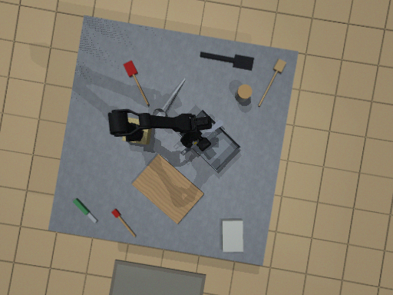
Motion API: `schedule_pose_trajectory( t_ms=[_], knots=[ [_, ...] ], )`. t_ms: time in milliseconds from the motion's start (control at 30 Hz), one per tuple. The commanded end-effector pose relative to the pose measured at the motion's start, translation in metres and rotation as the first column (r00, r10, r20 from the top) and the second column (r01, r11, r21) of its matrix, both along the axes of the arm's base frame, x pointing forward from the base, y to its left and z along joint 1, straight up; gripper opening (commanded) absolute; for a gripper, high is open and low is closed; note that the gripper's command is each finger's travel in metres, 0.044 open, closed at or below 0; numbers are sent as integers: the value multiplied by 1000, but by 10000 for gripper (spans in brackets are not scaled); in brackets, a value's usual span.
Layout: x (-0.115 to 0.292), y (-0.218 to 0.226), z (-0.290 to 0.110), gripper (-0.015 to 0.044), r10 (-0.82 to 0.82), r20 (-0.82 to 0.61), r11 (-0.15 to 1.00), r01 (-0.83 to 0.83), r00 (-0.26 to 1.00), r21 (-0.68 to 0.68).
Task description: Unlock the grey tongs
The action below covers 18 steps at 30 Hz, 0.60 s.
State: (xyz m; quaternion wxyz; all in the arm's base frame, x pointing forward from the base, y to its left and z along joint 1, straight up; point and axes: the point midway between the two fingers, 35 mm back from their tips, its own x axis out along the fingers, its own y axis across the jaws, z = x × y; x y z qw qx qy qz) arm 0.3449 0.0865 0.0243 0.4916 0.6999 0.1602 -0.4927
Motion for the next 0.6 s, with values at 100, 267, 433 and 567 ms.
schedule_pose_trajectory(
  t_ms=[100, 267, 433, 567],
  knots=[
    [2, -5, -14, 260, 2, -14, 1000, -2, 1000, -2],
    [3, -6, -17, 260, 2, -13, 1000, -2, 1000, -2],
    [4, -6, -14, 207, -2, -4, 1000, 2, 1000, -3],
    [4, -6, -14, 122, -2, -4, 1000, 2, 1000, -3]
  ],
)
